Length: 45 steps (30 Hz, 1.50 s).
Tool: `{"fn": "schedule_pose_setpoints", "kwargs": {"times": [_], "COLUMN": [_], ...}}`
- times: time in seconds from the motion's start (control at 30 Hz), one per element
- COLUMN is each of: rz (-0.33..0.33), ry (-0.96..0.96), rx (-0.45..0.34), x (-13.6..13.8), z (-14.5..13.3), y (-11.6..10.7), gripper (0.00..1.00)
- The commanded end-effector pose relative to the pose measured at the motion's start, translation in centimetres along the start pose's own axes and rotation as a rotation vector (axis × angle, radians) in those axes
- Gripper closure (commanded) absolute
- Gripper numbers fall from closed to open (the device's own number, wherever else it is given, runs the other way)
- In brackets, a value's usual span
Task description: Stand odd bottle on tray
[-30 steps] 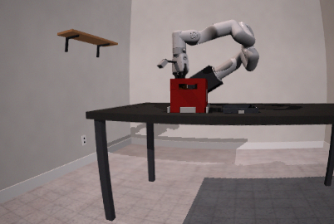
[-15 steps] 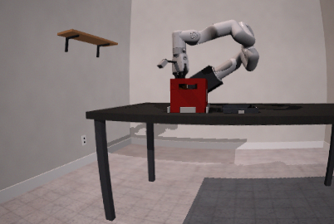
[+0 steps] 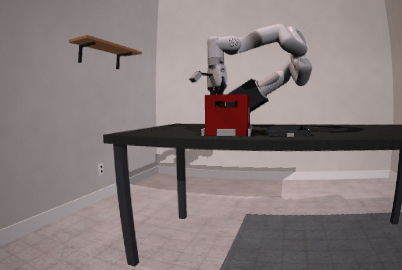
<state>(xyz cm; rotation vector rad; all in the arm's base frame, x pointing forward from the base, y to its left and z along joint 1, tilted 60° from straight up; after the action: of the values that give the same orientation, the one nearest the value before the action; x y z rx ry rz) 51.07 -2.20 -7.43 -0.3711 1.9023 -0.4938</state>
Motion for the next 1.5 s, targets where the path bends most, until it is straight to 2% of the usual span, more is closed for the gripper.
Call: {"fn": "schedule_pose_setpoints", "kwargs": {"times": [0.0,1.13,1.47], "rz": [0.000,0.000,0.000], "ry": [-0.001,-0.001,-0.001], "rx": [0.004,0.004,0.004], "x": [-0.04,-0.04,-0.04], "z": [0.09,0.09,0.09], "y": [-0.18,-0.20,-0.98], "gripper": [0.35,0.35,0.35]}}
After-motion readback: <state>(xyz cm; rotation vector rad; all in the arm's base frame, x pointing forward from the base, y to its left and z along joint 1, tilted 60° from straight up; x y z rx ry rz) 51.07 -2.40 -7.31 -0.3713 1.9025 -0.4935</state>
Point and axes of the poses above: the point where the finger pads meet when closed, its own y axis out along the fingers, its own x axis across the jaws, z = x × y, the point moved 6 cm from there along -y, back along the fingers, and after that the axes turned 9 degrees about -y, right-handed, at the moved point
